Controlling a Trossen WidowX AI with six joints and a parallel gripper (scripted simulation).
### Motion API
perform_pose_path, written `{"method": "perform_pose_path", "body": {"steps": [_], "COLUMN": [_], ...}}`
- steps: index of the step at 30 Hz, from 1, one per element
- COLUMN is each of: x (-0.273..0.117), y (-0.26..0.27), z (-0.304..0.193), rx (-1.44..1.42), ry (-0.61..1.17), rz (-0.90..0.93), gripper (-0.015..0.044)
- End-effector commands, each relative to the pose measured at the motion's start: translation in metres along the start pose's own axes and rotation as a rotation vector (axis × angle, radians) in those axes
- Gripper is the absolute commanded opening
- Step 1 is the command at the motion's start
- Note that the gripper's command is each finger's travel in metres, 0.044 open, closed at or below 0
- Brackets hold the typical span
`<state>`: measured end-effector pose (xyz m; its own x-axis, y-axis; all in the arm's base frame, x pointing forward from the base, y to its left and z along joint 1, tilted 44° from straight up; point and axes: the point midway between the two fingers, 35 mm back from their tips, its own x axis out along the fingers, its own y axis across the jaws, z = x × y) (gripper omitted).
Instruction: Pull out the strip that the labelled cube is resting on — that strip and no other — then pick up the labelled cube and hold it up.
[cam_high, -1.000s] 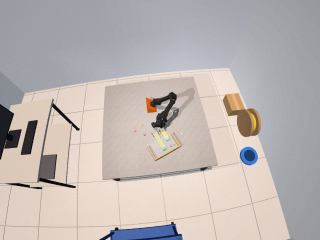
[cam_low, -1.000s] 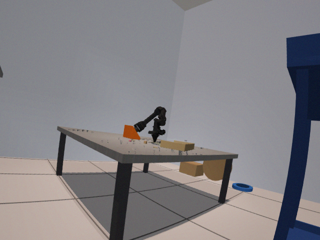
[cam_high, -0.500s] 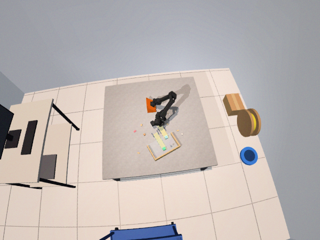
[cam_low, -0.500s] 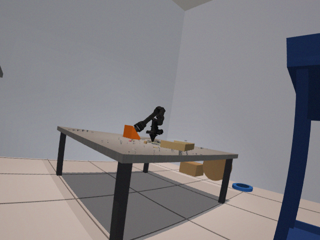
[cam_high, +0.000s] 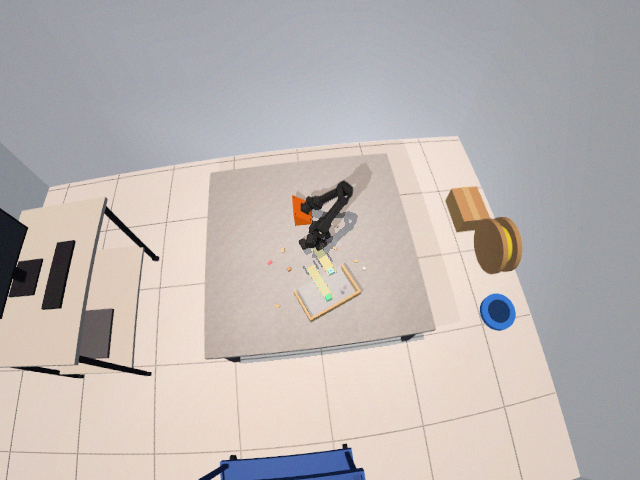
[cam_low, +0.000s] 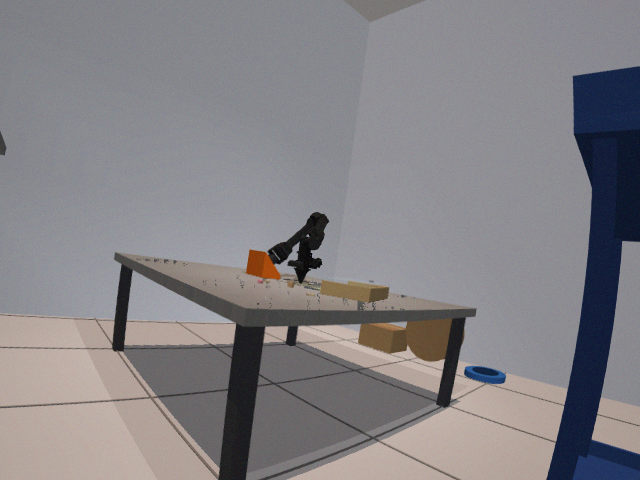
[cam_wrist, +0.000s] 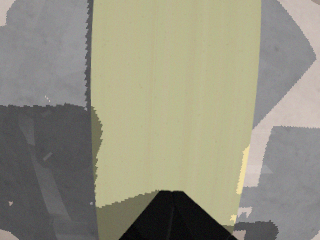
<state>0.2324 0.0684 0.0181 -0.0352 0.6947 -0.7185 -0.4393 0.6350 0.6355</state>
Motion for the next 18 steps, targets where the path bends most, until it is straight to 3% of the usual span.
{"method": "perform_pose_path", "body": {"steps": [1, 18], "x": [0.003, 0.003], "y": [0.001, -0.001], "z": [-0.014, -0.040], "rx": [0.005, 0.006], "ry": [0.026, 0.027], "rz": [-0.002, -0.002], "gripper": [0.0000, 0.0000]}}
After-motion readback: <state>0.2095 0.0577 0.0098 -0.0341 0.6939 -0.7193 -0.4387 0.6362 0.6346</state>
